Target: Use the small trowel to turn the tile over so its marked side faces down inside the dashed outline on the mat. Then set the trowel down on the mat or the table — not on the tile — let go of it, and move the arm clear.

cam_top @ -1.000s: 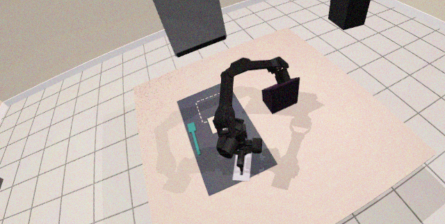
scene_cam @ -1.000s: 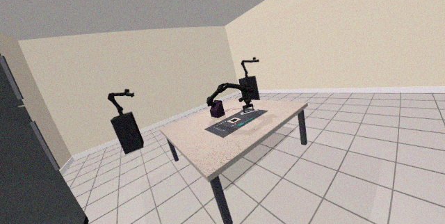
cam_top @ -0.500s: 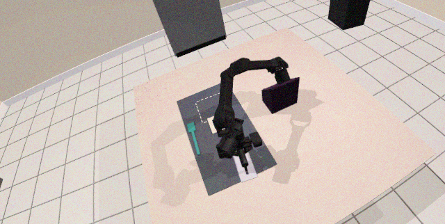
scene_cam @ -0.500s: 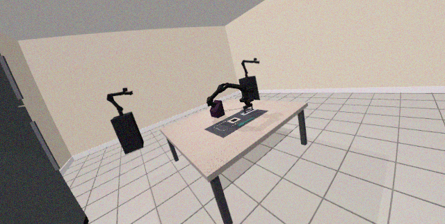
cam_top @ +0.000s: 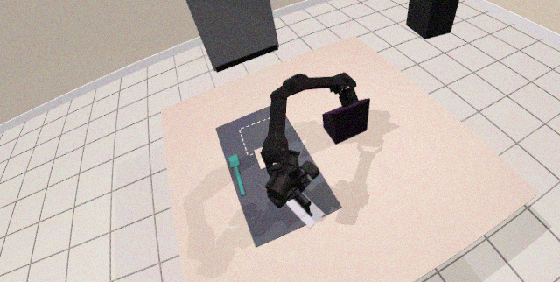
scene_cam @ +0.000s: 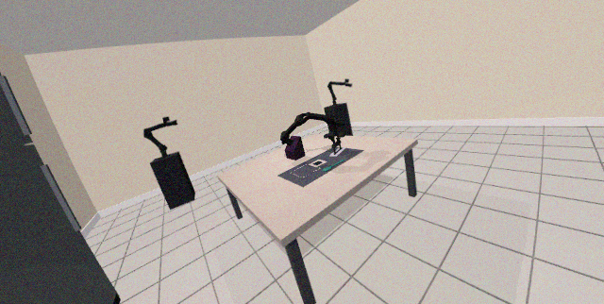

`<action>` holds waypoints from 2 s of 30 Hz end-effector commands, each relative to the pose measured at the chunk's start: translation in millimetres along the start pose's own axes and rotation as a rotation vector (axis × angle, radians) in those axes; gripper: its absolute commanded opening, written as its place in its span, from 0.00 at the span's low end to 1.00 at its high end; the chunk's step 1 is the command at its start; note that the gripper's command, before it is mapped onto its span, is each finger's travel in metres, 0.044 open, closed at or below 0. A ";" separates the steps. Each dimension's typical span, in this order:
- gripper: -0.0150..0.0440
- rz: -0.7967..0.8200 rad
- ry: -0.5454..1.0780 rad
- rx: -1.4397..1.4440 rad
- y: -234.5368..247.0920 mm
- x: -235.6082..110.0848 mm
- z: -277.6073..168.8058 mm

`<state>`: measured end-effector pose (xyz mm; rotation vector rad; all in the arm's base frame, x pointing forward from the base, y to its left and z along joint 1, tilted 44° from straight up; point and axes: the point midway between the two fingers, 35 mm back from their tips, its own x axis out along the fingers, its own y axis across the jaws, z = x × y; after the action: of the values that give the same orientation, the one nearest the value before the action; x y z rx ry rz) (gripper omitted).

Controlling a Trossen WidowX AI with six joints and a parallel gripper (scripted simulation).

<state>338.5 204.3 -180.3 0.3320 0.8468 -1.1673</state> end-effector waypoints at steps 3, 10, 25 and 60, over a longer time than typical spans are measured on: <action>0.47 -0.001 -0.003 -0.073 -0.5 0.4 0.4; 0.70 -0.001 -0.003 -0.073 -0.5 0.4 0.4; 0.71 -0.001 -0.003 -0.073 -0.5 0.4 0.4; 0.76 0.172 0.002 -0.557 6.8 -44.6 -20.4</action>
<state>330.3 249.1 -159.9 0.0066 1.0609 -0.7994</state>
